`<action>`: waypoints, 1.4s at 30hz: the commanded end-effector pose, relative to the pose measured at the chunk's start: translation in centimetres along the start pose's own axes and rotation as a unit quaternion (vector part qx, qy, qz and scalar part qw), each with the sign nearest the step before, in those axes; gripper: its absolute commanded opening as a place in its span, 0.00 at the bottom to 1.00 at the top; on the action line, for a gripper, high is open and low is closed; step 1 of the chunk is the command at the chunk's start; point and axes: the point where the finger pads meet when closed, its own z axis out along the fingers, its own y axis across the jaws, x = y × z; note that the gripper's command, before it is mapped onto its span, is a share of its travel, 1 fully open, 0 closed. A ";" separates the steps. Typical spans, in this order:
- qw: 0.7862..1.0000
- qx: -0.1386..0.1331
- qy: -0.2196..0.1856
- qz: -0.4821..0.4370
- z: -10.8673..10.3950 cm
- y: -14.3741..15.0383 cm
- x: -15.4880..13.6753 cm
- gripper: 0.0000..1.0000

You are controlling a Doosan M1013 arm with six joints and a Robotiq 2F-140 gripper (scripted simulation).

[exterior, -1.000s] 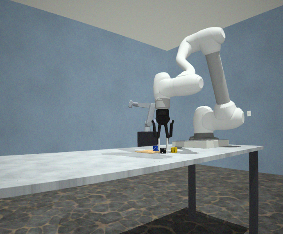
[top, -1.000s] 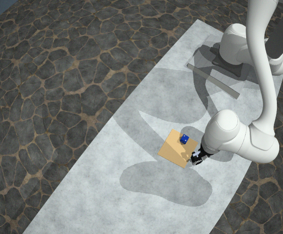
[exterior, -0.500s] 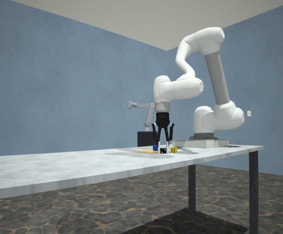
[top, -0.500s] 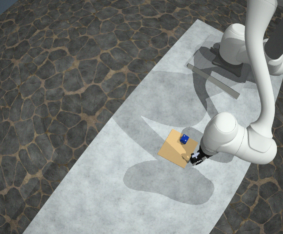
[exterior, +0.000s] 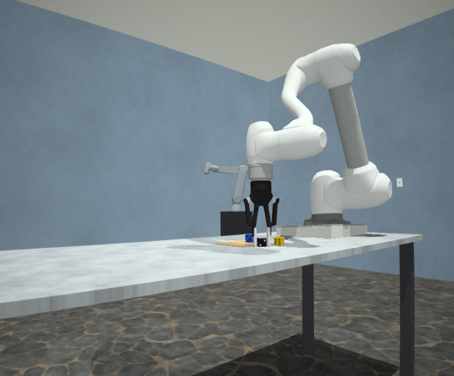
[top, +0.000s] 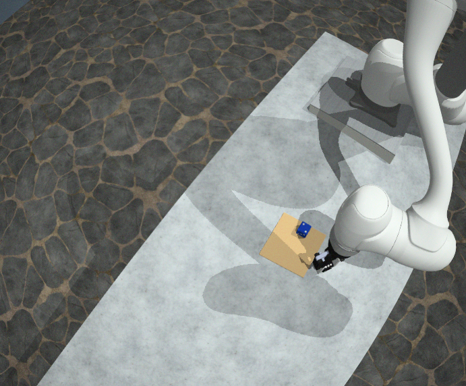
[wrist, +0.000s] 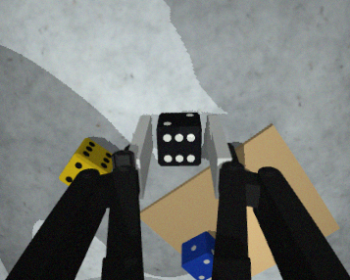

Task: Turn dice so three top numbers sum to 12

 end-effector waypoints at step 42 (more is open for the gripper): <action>1.000 0.000 0.000 0.000 0.0 0.0 0.0 0.16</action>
